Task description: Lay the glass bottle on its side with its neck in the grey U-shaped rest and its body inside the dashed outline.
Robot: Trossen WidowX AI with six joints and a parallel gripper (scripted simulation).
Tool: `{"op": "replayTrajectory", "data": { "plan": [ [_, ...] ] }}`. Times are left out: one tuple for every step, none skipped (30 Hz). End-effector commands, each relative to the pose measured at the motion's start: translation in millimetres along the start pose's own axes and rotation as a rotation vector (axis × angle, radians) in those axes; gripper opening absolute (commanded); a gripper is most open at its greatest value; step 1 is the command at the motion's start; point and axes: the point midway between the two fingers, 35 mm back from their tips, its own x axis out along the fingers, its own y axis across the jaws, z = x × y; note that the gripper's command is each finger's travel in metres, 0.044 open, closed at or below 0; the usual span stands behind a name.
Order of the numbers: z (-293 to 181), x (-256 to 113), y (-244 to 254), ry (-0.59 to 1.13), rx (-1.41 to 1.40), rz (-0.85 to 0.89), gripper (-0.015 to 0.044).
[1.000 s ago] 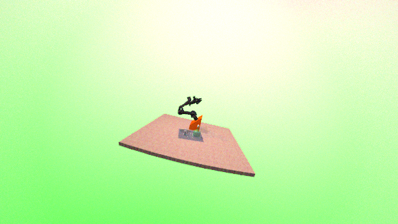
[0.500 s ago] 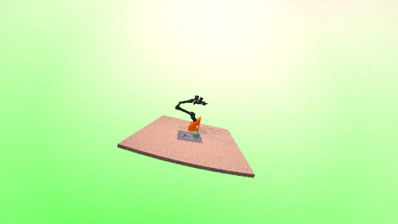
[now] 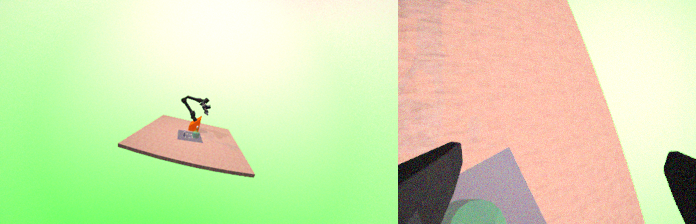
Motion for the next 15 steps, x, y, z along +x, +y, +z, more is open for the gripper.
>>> {"op": "replayTrajectory", "data": {
  "plan": [
    [-41, 58, 1, 0.234, -0.187, 0.148, 0.044],
    [-52, 70, 2, 0.28, -0.23, 0.191, 0.044],
    [-63, 81, 5, 0.323, -0.271, 0.238, 0.044],
    [-75, 91, 8, 0.362, -0.312, 0.289, 0.044],
    [-87, 100, 12, 0.397, -0.351, 0.342, 0.044],
    [-98, 107, 16, 0.424, -0.383, 0.389, 0.044],
    [-104, 111, 19, 0.438, -0.402, 0.419, 0.044],
    [-107, 111, 21, 0.443, -0.408, 0.429, 0.044],
    [-107, 112, 21, 0.445, -0.405, 0.439, 0.044],
    [-108, 114, 22, 0.45, -0.402, 0.459, 0.044],
    [-109, 116, 22, 0.456, -0.398, 0.485, 0.044],
    [-111, 119, 23, 0.464, -0.392, 0.52, 0.044],
    [-113, 122, 25, 0.474, -0.383, 0.564, 0.044],
    [-116, 126, 27, 0.484, -0.369, 0.619, 0.044],
    [-119, 130, 30, 0.498, -0.355, 0.68, 0.044]
  ]
}}
